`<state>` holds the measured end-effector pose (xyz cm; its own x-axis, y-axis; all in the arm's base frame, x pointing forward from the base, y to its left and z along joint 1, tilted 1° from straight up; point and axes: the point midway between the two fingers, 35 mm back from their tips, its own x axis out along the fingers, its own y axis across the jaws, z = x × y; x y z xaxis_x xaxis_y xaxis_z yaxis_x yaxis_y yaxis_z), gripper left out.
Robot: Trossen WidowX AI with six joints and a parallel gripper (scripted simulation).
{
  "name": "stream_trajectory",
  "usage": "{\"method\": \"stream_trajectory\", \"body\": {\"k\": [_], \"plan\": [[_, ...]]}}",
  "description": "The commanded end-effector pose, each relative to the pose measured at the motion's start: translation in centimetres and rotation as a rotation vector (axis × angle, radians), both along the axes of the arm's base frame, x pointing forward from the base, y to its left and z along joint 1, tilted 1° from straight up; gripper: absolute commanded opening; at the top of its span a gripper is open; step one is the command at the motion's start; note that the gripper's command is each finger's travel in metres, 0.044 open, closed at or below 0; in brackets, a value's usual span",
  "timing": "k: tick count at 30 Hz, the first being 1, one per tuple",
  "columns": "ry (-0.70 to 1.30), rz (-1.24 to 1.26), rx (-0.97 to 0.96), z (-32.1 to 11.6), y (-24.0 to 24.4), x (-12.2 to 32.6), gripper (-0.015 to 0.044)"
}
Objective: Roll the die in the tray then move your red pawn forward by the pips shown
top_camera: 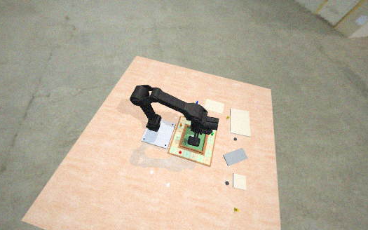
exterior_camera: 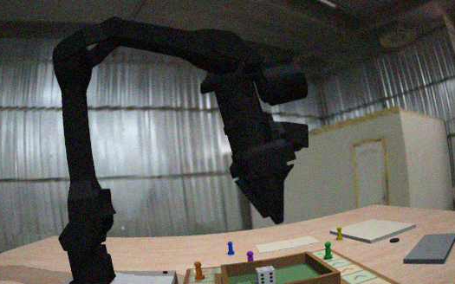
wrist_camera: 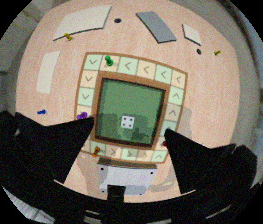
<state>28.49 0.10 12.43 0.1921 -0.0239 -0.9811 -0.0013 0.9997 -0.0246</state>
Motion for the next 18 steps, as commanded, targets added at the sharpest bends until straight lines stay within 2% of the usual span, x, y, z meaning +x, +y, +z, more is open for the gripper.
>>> {"method": "stream_trajectory", "body": {"k": [1, 4, 6, 13, 18], "plan": [[0.166, -0.009, 0.006, -0.8, 0.0, 0.3, 0.0440], [0.069, -0.002, 0.000, -0.5, 0.0, 0.2, 0.0440], [0.077, 0.029, -0.008, -0.7, -0.8, 0.0, 0.0387], [0.155, 0.368, -0.060, -2.7, -8.3, -3.8, 0.0204], [0.187, 0.542, -0.064, -3.6, -11.6, -6.0, 0.0200]]}}
